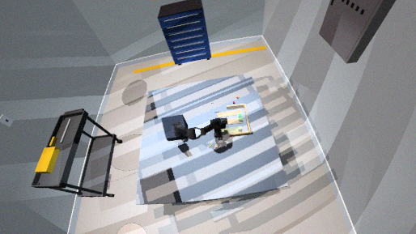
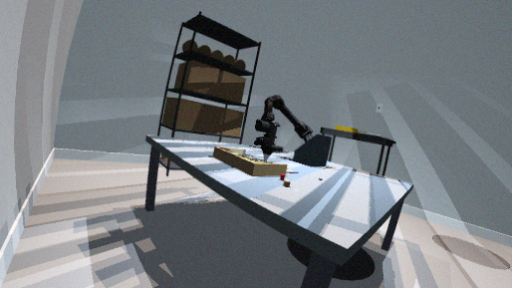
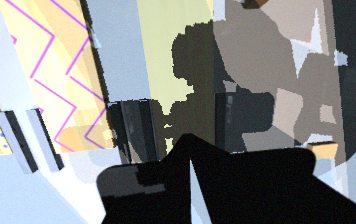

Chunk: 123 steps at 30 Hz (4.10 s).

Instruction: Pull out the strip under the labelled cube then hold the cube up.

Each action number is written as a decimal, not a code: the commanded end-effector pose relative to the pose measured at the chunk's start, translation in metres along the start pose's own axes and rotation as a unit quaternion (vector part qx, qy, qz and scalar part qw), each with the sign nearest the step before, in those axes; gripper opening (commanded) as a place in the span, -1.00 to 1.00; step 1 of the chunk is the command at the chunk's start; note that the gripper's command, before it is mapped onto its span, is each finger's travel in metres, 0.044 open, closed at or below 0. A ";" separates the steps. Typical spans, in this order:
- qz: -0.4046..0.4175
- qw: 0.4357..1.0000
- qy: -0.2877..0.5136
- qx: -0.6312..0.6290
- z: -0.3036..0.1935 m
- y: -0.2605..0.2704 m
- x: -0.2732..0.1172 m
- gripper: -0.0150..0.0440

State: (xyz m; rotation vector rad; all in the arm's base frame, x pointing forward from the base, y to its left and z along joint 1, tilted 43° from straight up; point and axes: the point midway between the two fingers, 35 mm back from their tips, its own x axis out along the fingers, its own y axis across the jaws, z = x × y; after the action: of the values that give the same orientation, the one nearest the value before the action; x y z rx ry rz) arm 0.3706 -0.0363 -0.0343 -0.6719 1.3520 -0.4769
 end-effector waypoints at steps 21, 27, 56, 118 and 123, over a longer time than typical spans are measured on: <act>0.001 1.000 0.009 -0.006 -0.043 0.001 0.004 -0.49; 0.001 1.000 0.009 -0.006 -0.052 0.001 0.004 -0.49; 0.001 1.000 0.010 -0.007 -0.095 0.002 0.004 -0.49; 0.001 1.000 0.011 -0.009 -0.163 0.002 0.003 -0.49; 0.001 1.000 0.011 -0.009 -0.163 0.002 0.003 -0.49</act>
State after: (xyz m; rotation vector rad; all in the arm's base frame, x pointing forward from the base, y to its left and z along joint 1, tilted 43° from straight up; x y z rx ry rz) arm 0.2208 -0.0590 -0.0478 -0.6814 1.3504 -0.4656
